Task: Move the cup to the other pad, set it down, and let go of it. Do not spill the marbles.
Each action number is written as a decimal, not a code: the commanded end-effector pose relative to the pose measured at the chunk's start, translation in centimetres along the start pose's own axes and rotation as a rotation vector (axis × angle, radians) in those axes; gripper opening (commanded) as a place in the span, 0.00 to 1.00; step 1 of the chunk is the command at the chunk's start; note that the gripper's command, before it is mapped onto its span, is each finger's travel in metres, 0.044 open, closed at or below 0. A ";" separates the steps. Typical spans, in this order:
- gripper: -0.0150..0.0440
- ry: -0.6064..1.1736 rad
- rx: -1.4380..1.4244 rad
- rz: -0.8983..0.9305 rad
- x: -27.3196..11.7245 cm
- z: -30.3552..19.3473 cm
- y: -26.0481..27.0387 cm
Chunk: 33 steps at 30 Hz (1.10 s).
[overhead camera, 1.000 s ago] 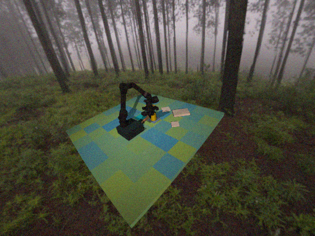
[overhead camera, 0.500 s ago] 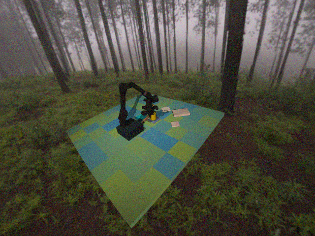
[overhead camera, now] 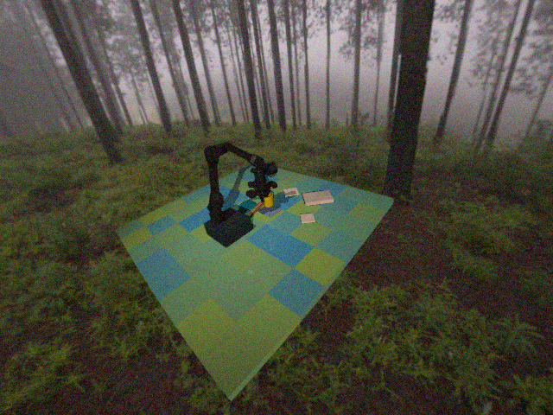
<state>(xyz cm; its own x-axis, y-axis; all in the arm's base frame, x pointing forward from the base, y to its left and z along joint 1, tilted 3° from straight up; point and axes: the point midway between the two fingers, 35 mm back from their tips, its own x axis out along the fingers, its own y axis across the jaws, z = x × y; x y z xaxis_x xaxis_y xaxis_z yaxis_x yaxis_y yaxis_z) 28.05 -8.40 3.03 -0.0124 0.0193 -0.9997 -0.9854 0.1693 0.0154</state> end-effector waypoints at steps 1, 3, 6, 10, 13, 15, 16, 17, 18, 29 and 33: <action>0.25 0.000 0.000 0.000 0.0 0.0 0.0; 0.25 0.000 0.000 0.000 0.0 0.0 0.0; 0.25 0.000 0.000 0.000 0.0 0.0 0.0; 0.25 0.000 0.000 0.000 0.0 0.0 0.0; 0.25 0.000 0.000 0.000 0.0 0.2 0.1; 0.25 -0.001 -0.001 0.000 0.0 0.6 0.2; 0.25 -0.001 -0.001 0.000 0.0 0.8 0.3; 0.25 -0.002 -0.002 0.000 0.0 1.0 0.4; 0.25 -0.002 -0.002 -0.001 0.0 1.2 0.5; 0.25 -0.006 -0.005 -0.001 -0.1 3.6 1.4; 0.25 -0.007 -0.005 -0.001 -0.1 4.4 1.7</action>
<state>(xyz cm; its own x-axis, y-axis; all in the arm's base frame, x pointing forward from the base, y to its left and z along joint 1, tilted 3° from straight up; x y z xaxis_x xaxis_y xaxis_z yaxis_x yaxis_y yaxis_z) 27.27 -4.42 3.18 -0.0147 0.0212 -0.9997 -0.9870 0.1596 0.0179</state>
